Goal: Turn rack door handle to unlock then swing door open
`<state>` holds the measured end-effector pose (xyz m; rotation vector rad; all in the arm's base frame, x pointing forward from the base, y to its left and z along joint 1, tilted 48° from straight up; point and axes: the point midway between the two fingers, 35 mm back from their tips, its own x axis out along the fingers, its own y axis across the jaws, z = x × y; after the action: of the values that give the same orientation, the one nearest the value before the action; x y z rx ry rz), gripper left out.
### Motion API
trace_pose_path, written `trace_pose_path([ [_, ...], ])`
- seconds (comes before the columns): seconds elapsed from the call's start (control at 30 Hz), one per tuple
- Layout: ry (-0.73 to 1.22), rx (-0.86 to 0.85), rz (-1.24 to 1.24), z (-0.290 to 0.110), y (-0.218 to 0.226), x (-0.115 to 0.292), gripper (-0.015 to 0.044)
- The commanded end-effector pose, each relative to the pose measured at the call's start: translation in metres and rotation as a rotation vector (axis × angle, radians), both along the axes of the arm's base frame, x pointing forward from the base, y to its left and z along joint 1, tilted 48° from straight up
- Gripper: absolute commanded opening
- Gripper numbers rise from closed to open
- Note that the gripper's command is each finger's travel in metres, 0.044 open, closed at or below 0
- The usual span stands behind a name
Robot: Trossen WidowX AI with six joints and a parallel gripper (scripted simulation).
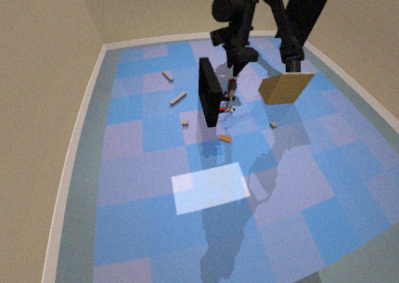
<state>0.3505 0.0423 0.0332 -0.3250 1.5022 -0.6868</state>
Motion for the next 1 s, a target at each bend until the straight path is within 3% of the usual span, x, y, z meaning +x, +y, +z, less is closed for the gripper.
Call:
trace_pose_path([
  [0.0,0.052,-0.067,0.005,-0.006,0.003,-0.003,0.0299],
  [0.2,0.128,-0.156,0.014,-0.014,0.005,-0.008,0.0299],
  [0.97,0.129,-0.159,0.015,-0.035,-0.017,-0.010,0.0299],
])
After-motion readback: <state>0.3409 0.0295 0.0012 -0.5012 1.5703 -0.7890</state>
